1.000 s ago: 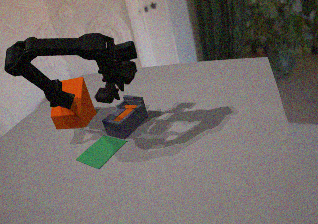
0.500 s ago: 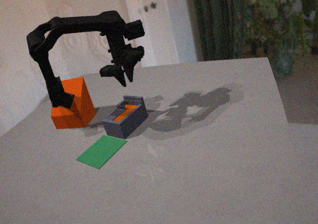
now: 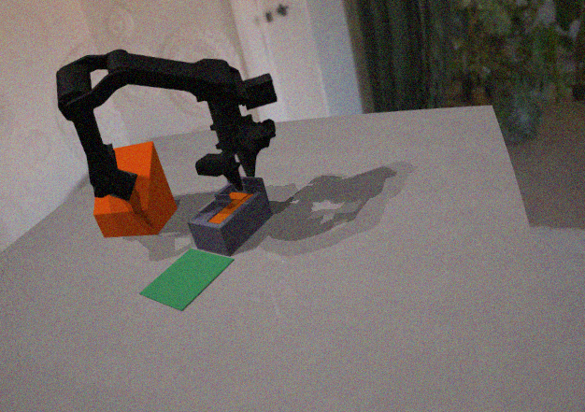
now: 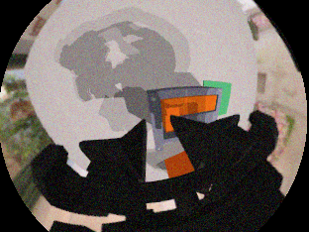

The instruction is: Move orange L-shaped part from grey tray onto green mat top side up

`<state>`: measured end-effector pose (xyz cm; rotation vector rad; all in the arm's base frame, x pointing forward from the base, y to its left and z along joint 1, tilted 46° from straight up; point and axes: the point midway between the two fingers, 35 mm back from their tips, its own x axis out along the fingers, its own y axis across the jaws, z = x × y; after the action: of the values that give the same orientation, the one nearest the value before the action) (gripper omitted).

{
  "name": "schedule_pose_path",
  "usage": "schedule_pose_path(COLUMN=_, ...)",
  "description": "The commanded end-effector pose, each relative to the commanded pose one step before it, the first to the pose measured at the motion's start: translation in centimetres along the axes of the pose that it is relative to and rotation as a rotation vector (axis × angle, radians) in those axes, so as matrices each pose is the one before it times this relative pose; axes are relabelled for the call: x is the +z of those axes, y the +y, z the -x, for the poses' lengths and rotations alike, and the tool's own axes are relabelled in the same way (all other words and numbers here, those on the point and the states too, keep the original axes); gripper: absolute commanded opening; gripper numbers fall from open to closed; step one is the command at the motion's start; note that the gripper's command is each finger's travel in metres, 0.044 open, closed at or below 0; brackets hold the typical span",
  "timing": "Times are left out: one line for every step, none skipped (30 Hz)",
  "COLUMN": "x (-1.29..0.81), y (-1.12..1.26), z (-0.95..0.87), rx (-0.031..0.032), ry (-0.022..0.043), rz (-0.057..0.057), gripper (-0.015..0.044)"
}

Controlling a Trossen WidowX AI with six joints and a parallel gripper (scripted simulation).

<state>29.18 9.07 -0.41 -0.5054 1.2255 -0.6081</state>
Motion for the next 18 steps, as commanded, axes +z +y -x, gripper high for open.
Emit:
schedule_pose_path(x=-0.103, y=0.056, z=-0.401, rx=-0.00288, ry=-0.00337, rz=0.0122, gripper=0.018)
schedule_pose_path(x=0.005, y=0.005, z=-0.133, rx=0.00005, ry=-0.00001, rz=0.0, gripper=0.018)
schedule_pose_path(x=0.005, y=0.005, z=-0.157, rx=0.00004, ry=-0.00001, rz=0.0, gripper=0.018)
schedule_pose_path(x=0.005, y=0.004, z=-0.167, rx=0.00003, ry=-0.00001, rz=0.0, gripper=0.018)
schedule_pose_path(x=0.004, y=0.003, z=-0.168, rx=0.00002, ry=-0.00002, rz=0.0, gripper=0.018)
schedule_pose_path(x=0.004, y=0.003, z=-0.167, rx=0.00001, ry=-0.00002, rz=0.0, gripper=0.018)
schedule_pose_path(x=0.003, y=0.002, z=-0.167, rx=-0.00001, ry=-0.00002, rz=0.0, gripper=0.018)
schedule_pose_path(x=0.002, y=0.001, z=-0.167, rx=-0.00002, ry=-0.00002, rz=0.0, gripper=0.018)
schedule_pose_path(x=0.002, y=0.0, z=-0.167, rx=-0.00003, ry=-0.00002, rz=0.0, gripper=0.018)
schedule_pose_path(x=0.001, y=-0.001, z=-0.166, rx=-0.00005, ry=-0.00003, rz=0.0, gripper=0.018)
schedule_pose_path(x=0.0, y=-0.002, z=-0.166, rx=-0.00006, ry=-0.00003, rz=0.0, gripper=0.018)
schedule_pose_path(x=-0.001, y=-0.002, z=-0.166, rx=-0.00007, ry=-0.00003, rz=0.0, gripper=0.018)
schedule_pose_path(x=-0.001, y=-0.003, z=-0.166, rx=-0.00009, ry=-0.00003, rz=0.0, gripper=0.018)
schedule_pose_path(x=-0.002, y=-0.004, z=-0.165, rx=-0.0001, ry=-0.00003, rz=0.0, gripper=0.018)
schedule_pose_path(x=-0.003, y=-0.005, z=-0.165, rx=-0.00011, ry=-0.00004, rz=0.0, gripper=0.018)
schedule_pose_path(x=-0.003, y=-0.006, z=-0.165, rx=-0.00012, ry=-0.00004, rz=0.0, gripper=0.018)
schedule_pose_path(x=-0.004, y=-0.006, z=-0.165, rx=-0.00014, ry=-0.00004, rz=0.0, gripper=0.018)
schedule_pose_path(x=-0.005, y=-0.007, z=-0.164, rx=-0.00015, ry=-0.00004, rz=0.0, gripper=0.018)
